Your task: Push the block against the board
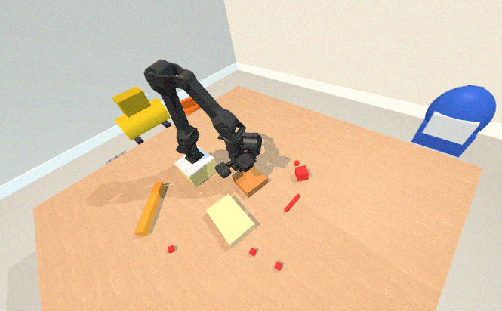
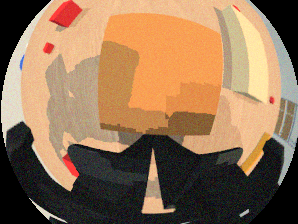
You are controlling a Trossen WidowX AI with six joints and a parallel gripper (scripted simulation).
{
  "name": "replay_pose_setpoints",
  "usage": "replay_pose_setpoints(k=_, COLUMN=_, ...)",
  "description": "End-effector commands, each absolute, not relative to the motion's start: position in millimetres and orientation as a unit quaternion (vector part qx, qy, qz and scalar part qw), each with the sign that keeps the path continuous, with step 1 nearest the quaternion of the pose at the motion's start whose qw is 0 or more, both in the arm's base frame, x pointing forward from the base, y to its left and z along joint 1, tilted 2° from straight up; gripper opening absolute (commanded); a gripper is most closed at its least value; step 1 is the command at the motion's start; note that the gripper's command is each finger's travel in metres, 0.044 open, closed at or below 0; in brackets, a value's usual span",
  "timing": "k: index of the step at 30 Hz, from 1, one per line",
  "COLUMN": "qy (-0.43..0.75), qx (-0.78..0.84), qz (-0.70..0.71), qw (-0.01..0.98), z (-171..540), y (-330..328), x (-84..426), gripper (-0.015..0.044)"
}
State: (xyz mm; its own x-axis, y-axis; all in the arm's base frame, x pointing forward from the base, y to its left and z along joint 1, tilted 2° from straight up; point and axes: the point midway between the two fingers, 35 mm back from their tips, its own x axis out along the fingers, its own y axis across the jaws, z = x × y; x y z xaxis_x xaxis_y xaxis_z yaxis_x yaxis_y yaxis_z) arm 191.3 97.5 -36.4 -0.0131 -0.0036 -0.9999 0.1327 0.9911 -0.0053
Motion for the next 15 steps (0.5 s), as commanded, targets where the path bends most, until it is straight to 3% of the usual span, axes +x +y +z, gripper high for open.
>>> replay_pose_setpoints(k=1, qy=0.71, qx=0.043, qz=-0.049, qw=0.701, z=-37, y=97, x=196, gripper=0.0)
replay_pose_setpoints(k=15, qy=0.709, qx=0.043, qz=-0.049, qw=0.702, z=-37, y=96, x=208, gripper=0.0)
